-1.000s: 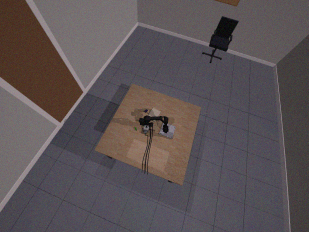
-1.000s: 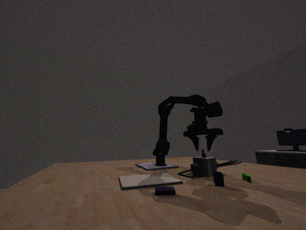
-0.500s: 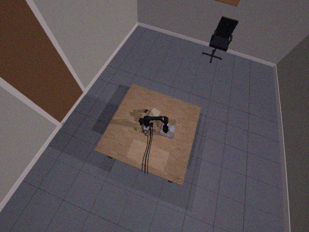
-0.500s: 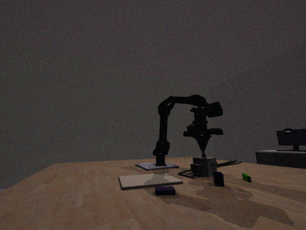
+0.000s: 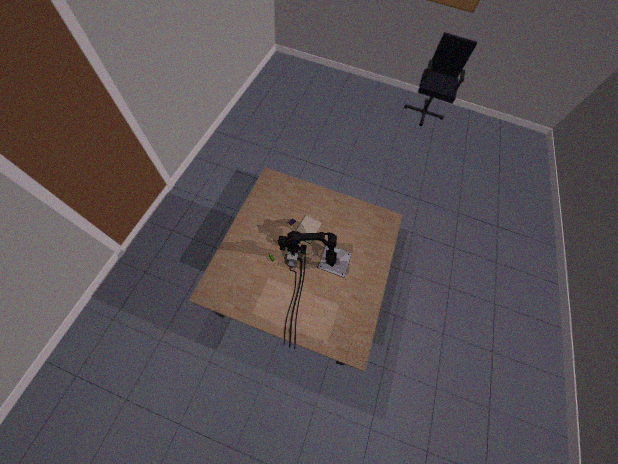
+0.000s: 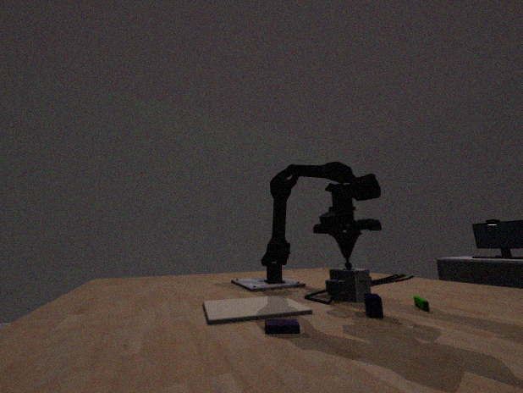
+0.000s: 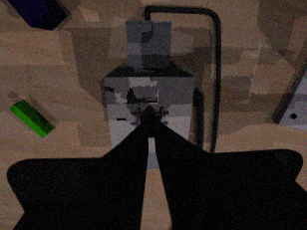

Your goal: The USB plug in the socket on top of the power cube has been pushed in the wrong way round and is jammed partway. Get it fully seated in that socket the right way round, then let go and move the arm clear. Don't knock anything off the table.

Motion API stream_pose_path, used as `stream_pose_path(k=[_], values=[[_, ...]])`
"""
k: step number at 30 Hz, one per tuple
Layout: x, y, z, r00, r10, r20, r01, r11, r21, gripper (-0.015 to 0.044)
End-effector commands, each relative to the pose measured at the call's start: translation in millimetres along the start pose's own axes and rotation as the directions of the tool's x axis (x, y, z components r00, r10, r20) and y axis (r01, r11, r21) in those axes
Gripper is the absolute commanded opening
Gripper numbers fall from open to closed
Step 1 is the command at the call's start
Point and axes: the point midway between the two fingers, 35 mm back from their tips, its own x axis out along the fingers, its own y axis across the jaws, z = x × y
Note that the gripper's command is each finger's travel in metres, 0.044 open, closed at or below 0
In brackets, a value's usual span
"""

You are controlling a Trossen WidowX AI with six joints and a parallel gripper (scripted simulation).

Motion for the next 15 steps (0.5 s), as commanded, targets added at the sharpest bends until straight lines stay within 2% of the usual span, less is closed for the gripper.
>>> stream_pose_path(k=[1, 15], values=[[-2.2, -0.1, 0.0, 1.000, 0.000, 0.000, 0.000, 1.000, 0.000, 0.0000], [-11.5, -0.1, 0.0, 1.000, 0.000, 0.000, 0.000, 1.000, 0.000, 0.0000]])
